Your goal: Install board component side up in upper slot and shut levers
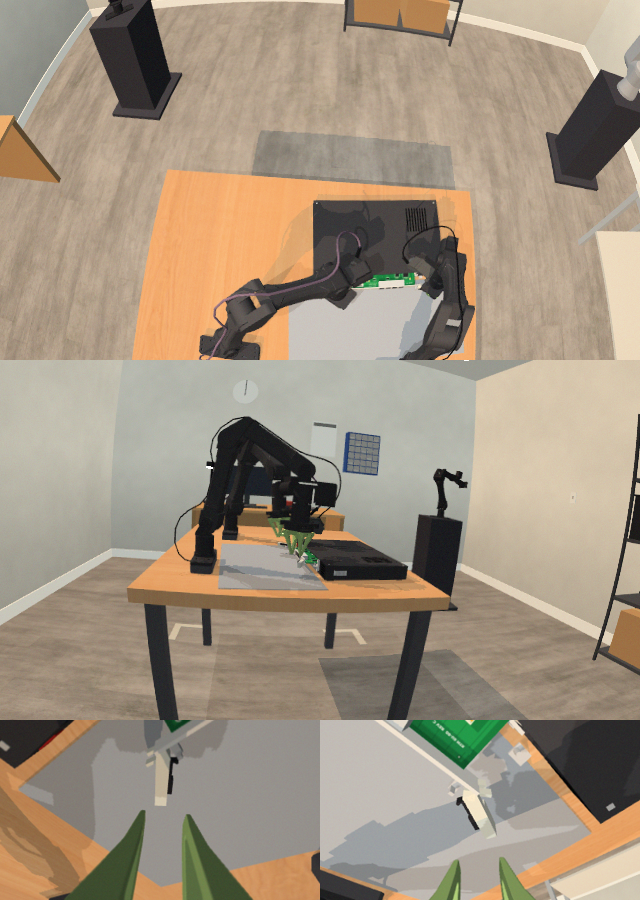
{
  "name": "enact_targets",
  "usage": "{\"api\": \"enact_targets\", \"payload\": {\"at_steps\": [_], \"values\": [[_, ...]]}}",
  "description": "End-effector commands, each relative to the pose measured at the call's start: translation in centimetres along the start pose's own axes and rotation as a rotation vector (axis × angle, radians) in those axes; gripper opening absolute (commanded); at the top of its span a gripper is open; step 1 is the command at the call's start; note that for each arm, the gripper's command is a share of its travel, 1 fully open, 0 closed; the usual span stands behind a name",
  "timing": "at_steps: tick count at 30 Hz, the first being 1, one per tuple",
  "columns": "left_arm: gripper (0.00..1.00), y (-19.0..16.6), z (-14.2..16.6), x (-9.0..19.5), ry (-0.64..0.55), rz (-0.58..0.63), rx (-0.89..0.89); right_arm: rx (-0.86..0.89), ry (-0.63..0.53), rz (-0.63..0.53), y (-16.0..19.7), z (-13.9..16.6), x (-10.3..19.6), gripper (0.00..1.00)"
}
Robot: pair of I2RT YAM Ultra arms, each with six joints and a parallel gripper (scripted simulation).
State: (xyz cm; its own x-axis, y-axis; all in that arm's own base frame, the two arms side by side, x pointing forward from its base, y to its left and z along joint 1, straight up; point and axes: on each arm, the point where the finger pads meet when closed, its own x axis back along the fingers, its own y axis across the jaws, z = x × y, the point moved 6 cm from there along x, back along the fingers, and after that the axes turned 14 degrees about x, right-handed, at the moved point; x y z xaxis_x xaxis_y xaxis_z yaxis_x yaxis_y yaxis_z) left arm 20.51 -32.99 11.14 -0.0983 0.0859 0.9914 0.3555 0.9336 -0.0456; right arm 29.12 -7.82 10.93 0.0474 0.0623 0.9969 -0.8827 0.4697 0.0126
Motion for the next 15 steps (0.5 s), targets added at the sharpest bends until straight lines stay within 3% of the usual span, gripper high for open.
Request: {"api": "enact_targets", "payload": {"at_steps": [1, 6, 15], "values": [[0.32, 0.4, -0.3, -0.1, 0.094, -0.041, 0.051, 0.219, -0.071, 0.068, -0.5, -0.1, 0.8, 0.32], [0.32, 0.0, -1.0, -0.6, 0.105, -0.043, 0.063, 0.327, -0.089, 0.072, -1.2, -0.4, 0.0, 0.32], [0.32, 0.0, -1.1, -0.6, 0.095, -0.046, 0.055, 0.328, -0.08, 0.038, -1.0, -0.3, -0.7, 0.32]]}}
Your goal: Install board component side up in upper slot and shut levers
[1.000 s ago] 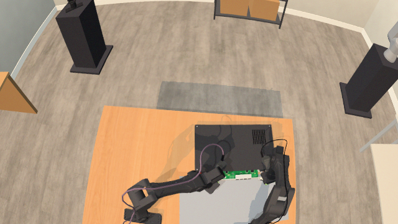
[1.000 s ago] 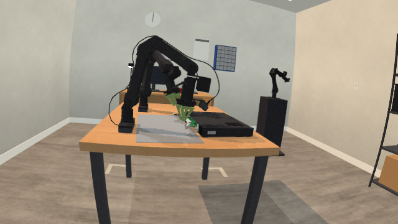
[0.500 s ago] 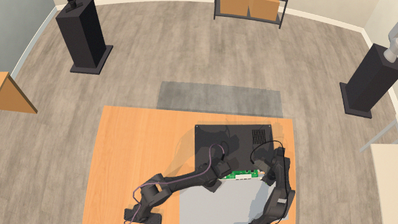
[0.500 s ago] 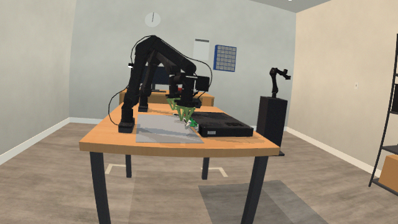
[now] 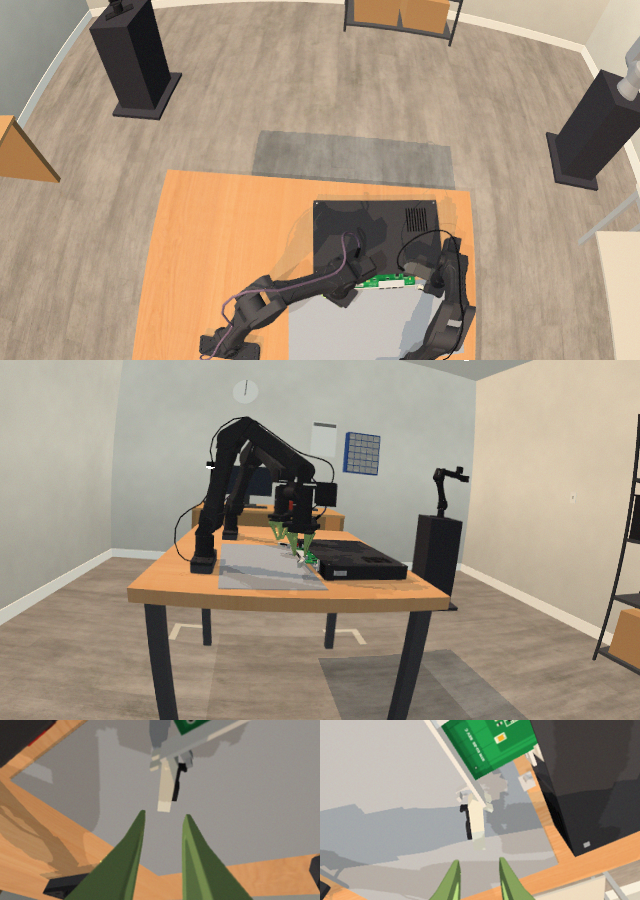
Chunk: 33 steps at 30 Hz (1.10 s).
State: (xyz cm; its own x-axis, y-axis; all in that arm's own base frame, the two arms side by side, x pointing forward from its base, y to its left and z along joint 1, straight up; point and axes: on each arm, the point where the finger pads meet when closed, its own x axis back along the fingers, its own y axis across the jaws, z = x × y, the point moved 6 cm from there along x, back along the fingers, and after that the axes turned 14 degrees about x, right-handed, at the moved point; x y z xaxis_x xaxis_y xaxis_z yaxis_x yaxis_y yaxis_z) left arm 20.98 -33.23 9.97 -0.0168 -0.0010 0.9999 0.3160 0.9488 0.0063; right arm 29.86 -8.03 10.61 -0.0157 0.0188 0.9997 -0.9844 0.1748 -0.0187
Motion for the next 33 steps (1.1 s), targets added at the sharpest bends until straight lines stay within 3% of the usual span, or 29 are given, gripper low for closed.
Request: {"api": "enact_targets", "payload": {"at_steps": [1, 23, 24, 31, 32, 33], "values": [[0.32, 0.3, -0.3, 0.2, 0.012, -0.005, 0.023, 0.016, -0.02, -0.005, -0.2, 0.0, -0.4, 0.32], [0.32, 0.2, -0.6, -2.6, -0.001, 0.003, 0.012, 0.025, -0.027, 0.006, -0.5, -0.7, -3.2, 0.32], [0.32, 0.2, -0.6, -2.6, -0.001, 0.003, 0.012, 0.025, -0.027, 0.009, -0.6, -0.7, -3.1, 0.23], [0.32, 0.2, -0.6, -2.6, -0.001, 0.003, 0.012, 0.025, -0.028, 0.006, -0.5, -0.7, -3.0, 0.19], [0.23, 0.0, -0.6, -2.0, -0.007, 0.007, 0.01, 0.025, -0.028, 0.006, -0.5, -0.7, -3.0, 0.18], [0.23, 0.0, -0.6, -2.0, -0.007, 0.007, 0.01, 0.025, -0.028, 0.006, -0.5, -0.7, -3.0, 0.16]]}}
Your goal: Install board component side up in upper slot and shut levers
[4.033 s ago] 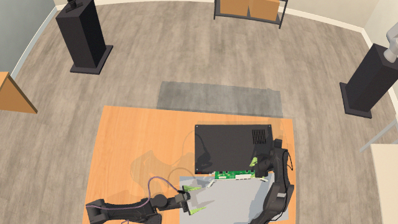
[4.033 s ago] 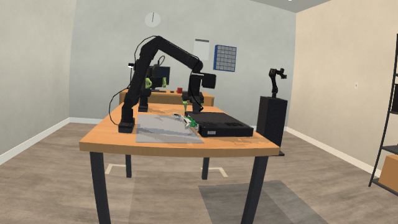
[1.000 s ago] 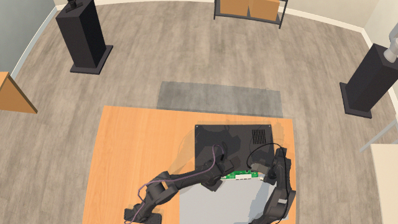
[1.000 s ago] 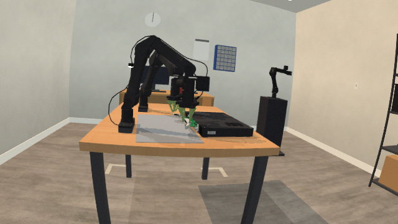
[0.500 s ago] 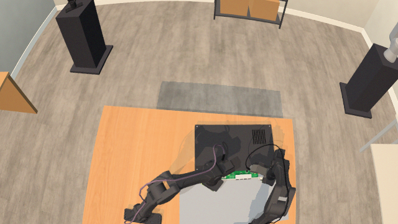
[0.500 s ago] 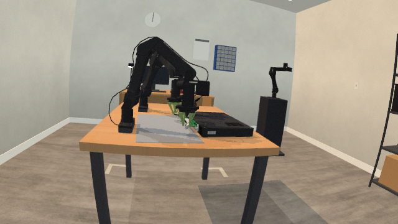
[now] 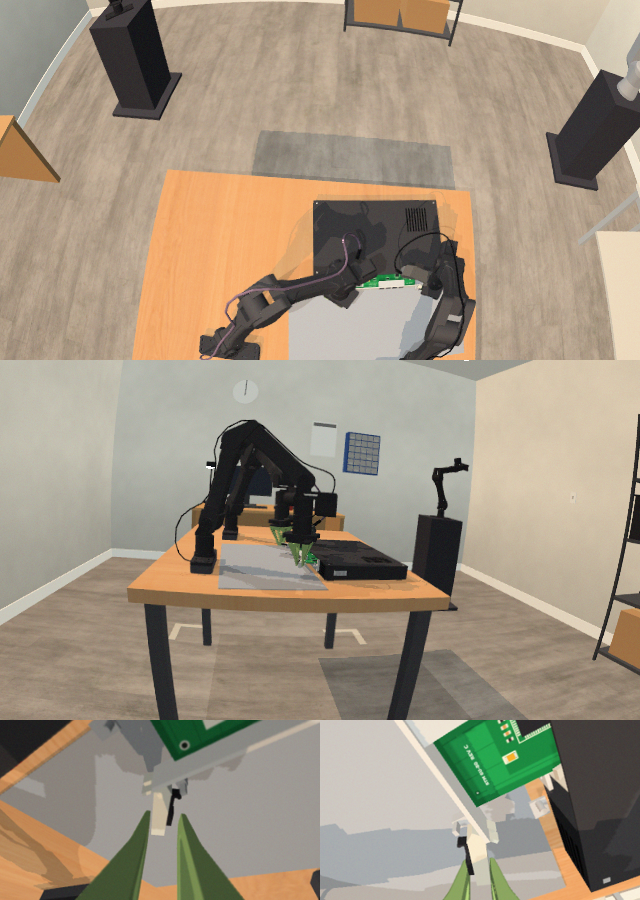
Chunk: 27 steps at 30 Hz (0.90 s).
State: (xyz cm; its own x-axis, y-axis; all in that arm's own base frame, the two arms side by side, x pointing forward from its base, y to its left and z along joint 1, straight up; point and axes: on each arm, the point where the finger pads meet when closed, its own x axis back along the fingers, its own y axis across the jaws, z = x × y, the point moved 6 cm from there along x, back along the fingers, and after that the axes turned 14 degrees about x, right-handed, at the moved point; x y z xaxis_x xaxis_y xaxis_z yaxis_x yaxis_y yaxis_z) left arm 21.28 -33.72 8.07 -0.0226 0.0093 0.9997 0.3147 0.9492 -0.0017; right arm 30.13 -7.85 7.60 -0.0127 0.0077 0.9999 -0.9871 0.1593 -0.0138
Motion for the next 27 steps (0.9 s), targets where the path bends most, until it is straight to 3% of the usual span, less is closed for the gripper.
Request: {"api": "enact_targets", "payload": {"at_steps": [1, 11, 19, 27], "values": [[0.23, 0.4, -0.2, 0.0, 0.001, -0.001, 0.008, 0.01, -0.017, 0.011, -0.3, -0.4, 0.0, 0.15], [0.09, 0.2, -0.1, -0.4, 0.009, -0.007, 0.01, 0.005, -0.008, 0.009, -0.1, -0.1, 0.2, 0.0], [0.0, 0.0, -0.5, -0.3, -0.001, 0.012, 0.02, 0.113, -0.018, 0.001, -0.4, 0.1, 0.1, 0.03], [0.03, 0.6, -0.3, -0.3, 0.005, 0.008, -0.126, 0.222, -0.018, 0.003, -0.8, 0.1, 0.1, 0.03]]}}
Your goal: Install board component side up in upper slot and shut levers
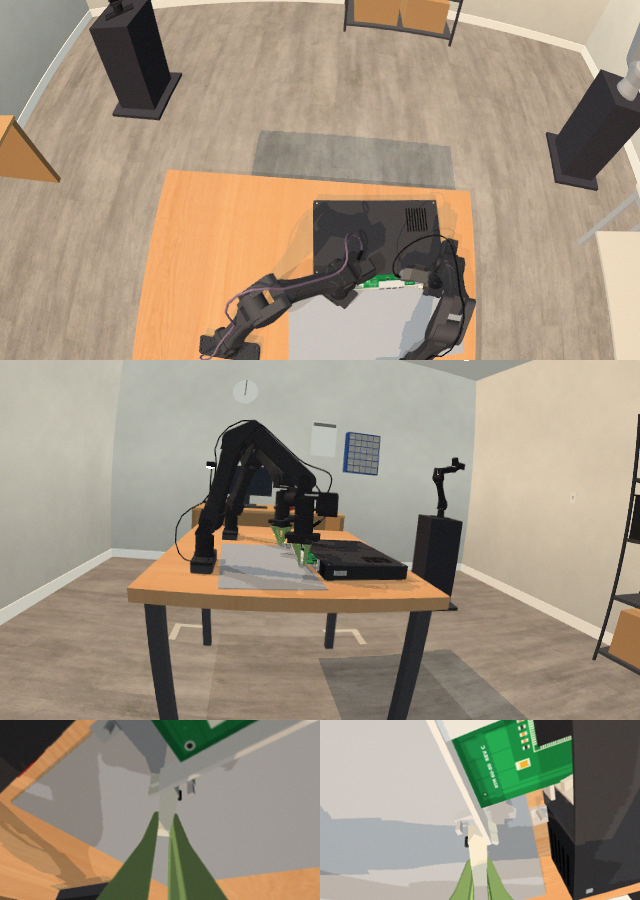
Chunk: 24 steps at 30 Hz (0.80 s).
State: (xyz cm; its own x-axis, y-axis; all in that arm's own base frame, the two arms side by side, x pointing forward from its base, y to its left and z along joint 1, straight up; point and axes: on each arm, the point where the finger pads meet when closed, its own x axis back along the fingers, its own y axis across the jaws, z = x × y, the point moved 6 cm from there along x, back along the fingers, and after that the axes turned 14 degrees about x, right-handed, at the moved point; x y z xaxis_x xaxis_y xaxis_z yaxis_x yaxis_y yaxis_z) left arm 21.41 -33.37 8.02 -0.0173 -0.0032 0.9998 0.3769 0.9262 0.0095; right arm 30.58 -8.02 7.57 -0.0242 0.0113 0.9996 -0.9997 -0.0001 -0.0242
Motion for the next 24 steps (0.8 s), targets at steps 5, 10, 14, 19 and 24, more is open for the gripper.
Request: {"api": "enact_targets", "payload": {"at_steps": [5, 10, 14, 19, 24], "values": [[0.03, 0.44, -0.36, -0.27, -0.006, 0.017, -0.103, 0.106, -0.022, -0.006, -0.48, 0.09, 0.18, 0.03], [0.03, 0.7, -0.48, -0.11, -0.011, 0.019, -0.193, 0.2, -0.022, -0.004, -0.82, -0.01, 0.18, 0.03], [0.03, 0.85, -0.56, 0.02, -0.014, 0.021, -0.246, 0.256, -0.022, -0.003, -1.02, -0.05, 0.18, 0.03], [0.03, 1.07, -0.7, 0.08, -0.017, 0.021, -0.326, 0.284, -0.022, -0.002, -1.12, -0.1, 0.18, 0.03], [0.03, 1.25, -0.82, 0.08, -0.018, 0.021, -0.393, 0.284, -0.022, -0.002, -1.12, -0.1, 0.18, 0.03]]}}
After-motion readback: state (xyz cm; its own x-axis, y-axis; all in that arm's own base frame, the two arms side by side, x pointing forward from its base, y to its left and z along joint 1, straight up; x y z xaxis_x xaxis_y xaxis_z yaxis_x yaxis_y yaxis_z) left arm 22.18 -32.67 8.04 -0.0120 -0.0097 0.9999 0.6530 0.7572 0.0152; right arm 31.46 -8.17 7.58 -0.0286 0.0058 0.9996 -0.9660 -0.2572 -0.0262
